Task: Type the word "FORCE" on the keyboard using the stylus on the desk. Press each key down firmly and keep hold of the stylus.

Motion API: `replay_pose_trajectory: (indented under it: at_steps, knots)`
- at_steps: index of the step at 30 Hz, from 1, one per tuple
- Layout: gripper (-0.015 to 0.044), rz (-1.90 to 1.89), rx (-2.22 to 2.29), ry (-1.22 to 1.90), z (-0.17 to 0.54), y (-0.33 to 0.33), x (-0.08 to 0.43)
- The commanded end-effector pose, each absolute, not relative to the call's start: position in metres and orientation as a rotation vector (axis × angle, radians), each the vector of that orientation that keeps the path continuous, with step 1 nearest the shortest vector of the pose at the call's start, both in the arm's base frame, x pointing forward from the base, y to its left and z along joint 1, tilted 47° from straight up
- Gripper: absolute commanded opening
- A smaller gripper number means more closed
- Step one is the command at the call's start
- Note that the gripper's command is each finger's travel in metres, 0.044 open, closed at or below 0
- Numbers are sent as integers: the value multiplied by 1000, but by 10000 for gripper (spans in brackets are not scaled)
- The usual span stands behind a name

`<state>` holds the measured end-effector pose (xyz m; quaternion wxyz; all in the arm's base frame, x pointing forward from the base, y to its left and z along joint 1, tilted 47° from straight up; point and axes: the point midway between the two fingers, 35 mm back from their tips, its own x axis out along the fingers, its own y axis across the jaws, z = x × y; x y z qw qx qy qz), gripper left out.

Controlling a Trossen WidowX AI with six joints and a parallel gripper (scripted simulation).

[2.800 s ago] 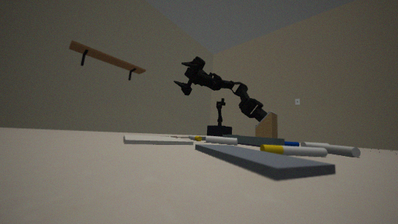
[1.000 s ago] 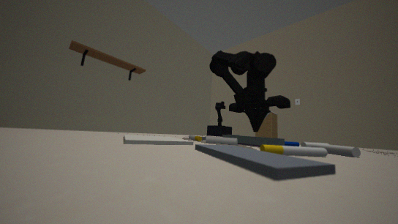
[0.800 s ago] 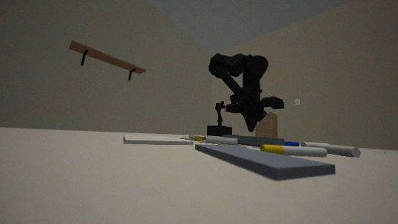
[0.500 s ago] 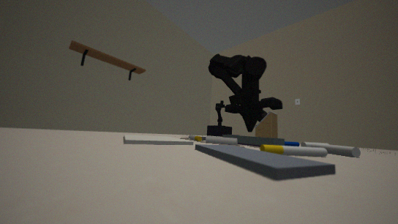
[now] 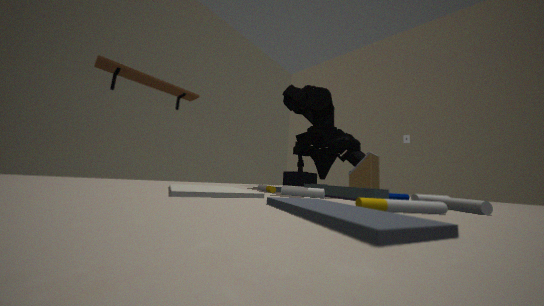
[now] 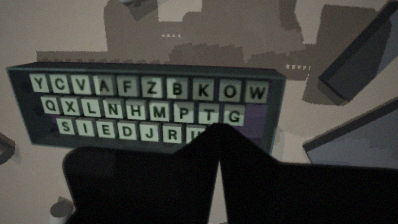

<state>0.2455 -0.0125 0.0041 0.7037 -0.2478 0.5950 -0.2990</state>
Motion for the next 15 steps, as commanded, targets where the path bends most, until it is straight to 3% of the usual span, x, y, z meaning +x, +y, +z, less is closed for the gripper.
replay_pose_trajectory:
  at_steps: [1, 15]
  knots:
    - [0, -665, -562, 1327, 6, -15, 244]
    - [0, -664, -562, 1328, -17, 2, 218]
